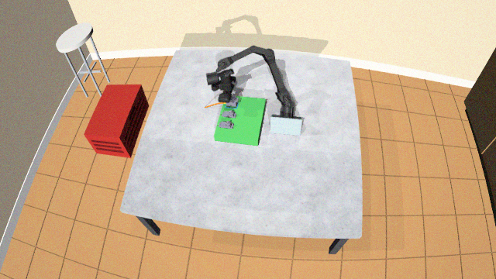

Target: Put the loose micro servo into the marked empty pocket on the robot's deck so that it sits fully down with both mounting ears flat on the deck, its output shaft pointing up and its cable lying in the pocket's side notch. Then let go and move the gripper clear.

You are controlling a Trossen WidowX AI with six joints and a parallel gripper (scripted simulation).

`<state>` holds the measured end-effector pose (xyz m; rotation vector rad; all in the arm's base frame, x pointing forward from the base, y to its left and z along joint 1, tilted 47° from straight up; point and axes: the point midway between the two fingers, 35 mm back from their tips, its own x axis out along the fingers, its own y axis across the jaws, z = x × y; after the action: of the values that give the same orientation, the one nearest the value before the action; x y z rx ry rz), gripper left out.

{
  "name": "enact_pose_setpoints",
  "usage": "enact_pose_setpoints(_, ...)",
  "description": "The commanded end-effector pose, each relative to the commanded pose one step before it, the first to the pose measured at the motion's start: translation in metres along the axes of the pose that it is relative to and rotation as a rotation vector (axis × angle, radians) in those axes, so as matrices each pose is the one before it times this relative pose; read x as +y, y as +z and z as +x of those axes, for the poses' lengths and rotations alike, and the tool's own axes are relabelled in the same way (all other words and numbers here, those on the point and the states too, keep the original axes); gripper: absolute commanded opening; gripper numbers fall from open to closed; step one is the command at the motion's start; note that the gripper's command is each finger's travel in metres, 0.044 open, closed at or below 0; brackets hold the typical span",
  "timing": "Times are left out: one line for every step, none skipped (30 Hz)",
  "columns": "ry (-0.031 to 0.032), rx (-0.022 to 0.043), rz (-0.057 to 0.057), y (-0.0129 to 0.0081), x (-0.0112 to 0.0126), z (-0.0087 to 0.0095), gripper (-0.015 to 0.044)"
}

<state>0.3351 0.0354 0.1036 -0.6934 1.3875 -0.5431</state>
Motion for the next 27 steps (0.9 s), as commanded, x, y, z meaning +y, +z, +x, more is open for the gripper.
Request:
enact_pose_setpoints(-0.00206,-0.00983,-0.0054,0.0006,0.00089,-0.00147,0.0)
enact_pose_setpoints(0.0,0.0,0.0,0.0,0.0,0.0,0.0)
enact_pose_setpoints(0.0,0.0,0.0,0.0,0.0,0.0,0.0)
enact_pose_setpoints(0.0,0.0,0.0,0.0,0.0,0.0,0.0)
enact_pose_setpoints(-0.00001,0.0,0.0,0.0,0.0,0.00025,0.0)
enact_pose_setpoints(-0.00001,-0.00001,0.0,0.0,0.0,0.00049,0.0)
enact_pose_setpoints(-0.00002,-0.00001,0.0,0.00001,0.0,0.00067,0.0)
enact_pose_setpoints(-0.00003,-0.00001,0.0,0.0,-0.00001,0.00089,0.0)
enact_pose_setpoints(-0.00003,-0.00001,0.0,0.0,-0.00001,0.0009,0.0)
enact_pose_setpoints(-0.00003,-0.00002,0.0,0.0,-0.00001,0.00109,0.0)
enact_pose_setpoints(-0.00005,-0.00002,0.0,0.0,-0.00001,0.00132,0.0)
enact_pose_setpoints(-0.00004,-0.00002,0.0,0.0,-0.00001,0.00129,0.0)
enact_pose_setpoints(-0.00005,-0.00002,0.0,0.0,-0.00001,0.00125,0.0)
enact_pose_setpoints(-0.00005,-0.00002,0.0,0.0,-0.00001,0.00139,0.0)
enact_pose_setpoints(-0.00004,-0.00002,0.0,0.0,-0.00001,0.00132,0.0)
enact_pose_setpoints(-0.00005,-0.00002,0.0,0.0,-0.00001,0.00127,0.0)
enact_pose_setpoints(-0.00005,-0.00002,0.0,0.0,-0.00001,0.0014,0.0)
enact_pose_setpoints(-0.00005,-0.00002,0.0,-0.00001,-0.00001,0.00133,0.0)
enact_pose_setpoints(-0.00004,-0.00002,0.0,0.0,-0.00001,0.00116,0.0)
enact_pose_setpoints(-0.00004,-0.00001,0.0,0.0,-0.00001,0.00104,0.0)
enact_pose_setpoints(-0.00003,-0.00001,0.0,0.0,-0.00001,0.00097,0.0)
enact_pose_setpoints(-0.00003,-0.00001,0.0,0.0,-0.00001,0.00098,0.0)
enact_pose_setpoints(-0.00004,-0.00001,0.0,0.0,-0.00001,0.00106,0.0)
enact_pose_setpoints(-0.00003,-0.00001,0.0,0.0,-0.00001,0.00103,0.0)
enact_pose_setpoints(-0.00004,-0.00001,0.0,0.0,-0.00001,0.00106,0.0)
enact_pose_setpoints(-0.00004,-0.00002,0.0,0.0,-0.00001,0.0013,0.0)
enact_pose_setpoints(-0.00004,-0.00001,0.0,0.0,-0.00001,0.00105,0.0)
